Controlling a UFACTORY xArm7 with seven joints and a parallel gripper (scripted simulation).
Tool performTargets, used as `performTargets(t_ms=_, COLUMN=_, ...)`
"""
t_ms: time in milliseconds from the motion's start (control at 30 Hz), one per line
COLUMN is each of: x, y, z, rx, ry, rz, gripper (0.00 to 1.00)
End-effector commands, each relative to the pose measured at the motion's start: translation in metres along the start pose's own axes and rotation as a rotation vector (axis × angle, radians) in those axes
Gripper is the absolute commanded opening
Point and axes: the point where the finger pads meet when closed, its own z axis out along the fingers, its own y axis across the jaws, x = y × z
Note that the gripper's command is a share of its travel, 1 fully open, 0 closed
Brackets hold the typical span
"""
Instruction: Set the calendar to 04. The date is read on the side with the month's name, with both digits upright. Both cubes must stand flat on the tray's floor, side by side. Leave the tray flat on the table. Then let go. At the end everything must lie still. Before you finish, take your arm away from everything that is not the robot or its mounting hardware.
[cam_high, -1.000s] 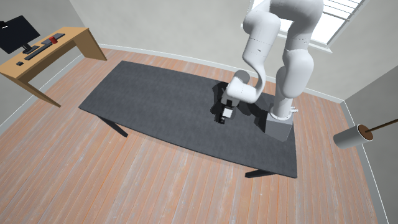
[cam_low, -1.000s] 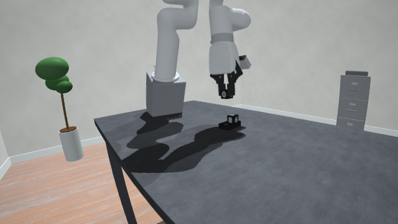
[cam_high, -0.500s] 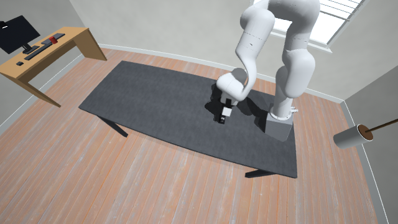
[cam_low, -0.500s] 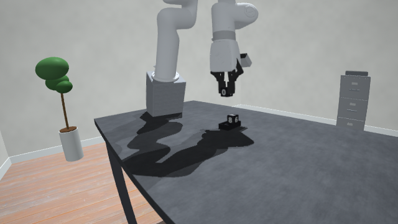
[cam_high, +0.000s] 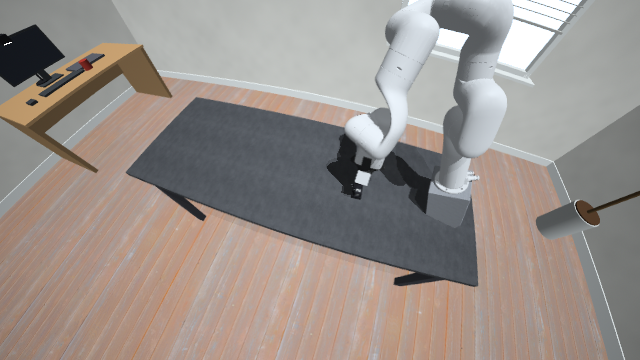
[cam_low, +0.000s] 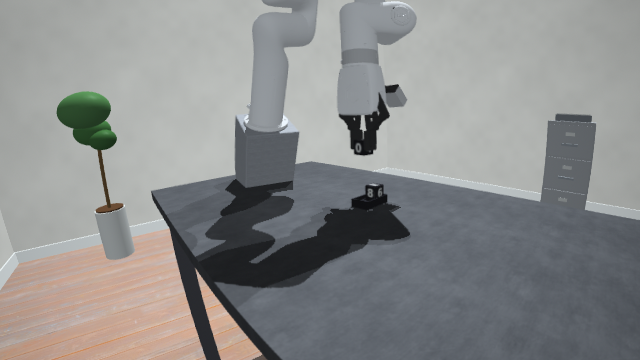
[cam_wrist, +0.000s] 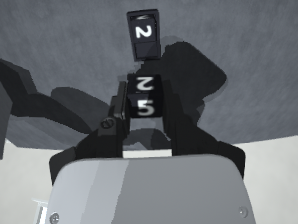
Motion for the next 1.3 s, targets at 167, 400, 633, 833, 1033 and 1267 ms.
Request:
performTargets(t_ms=167, x=-0.003, y=-0.007, z=-0.004, rx=0.009, ry=-0.003, rz=0.386, gripper=0.27)
performTargets(t_ms=400, x=-0.004, y=-0.011, z=-0.005, rx=0.016, ry=-0.006, rz=0.628, gripper=0.27)
performTargets(t_ms=633, x=-0.004, y=-0.014, z=-0.007, rx=0.020, ry=-0.008, rz=0.876, gripper=0.27)
performTargets(t_ms=833, x=-0.003, y=-0.017, z=-0.008, rx=0.024, ry=-0.012, rz=1.147, gripper=0.27)
performTargets(t_ms=1033, x=-0.002, y=-0.018, z=-0.009, rx=0.025, ry=-0.014, rz=1.411, gripper=0.27)
performTargets(t_ms=1267, x=-0.001, y=-0.018, z=-0.009, rx=0.025, ry=-0.016, rz=1.653, gripper=0.27)
